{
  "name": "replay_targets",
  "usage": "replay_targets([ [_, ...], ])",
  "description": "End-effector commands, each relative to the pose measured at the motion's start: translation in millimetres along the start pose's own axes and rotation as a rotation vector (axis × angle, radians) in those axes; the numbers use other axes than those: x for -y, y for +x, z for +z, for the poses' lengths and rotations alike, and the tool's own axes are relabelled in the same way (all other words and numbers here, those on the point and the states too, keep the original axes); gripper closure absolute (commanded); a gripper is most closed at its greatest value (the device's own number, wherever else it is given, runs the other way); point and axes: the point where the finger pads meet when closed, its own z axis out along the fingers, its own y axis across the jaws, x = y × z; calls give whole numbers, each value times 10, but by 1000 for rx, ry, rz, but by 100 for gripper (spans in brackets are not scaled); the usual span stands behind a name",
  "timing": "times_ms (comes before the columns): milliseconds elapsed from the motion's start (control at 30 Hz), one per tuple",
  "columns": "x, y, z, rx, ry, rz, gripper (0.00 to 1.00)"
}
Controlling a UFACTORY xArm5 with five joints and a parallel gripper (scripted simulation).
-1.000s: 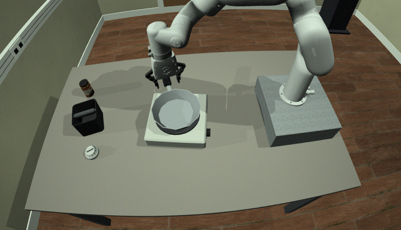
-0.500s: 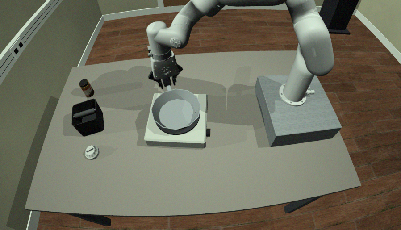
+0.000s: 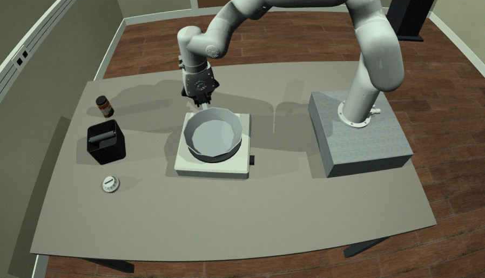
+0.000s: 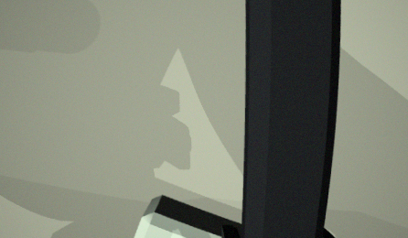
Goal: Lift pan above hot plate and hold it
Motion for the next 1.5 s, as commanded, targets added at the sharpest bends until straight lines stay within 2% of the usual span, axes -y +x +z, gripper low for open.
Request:
replay_targets([
  [0,12,6,-16,-2,3,0,100],
  [1467,12,6,-59,-2,3,0,100],
])
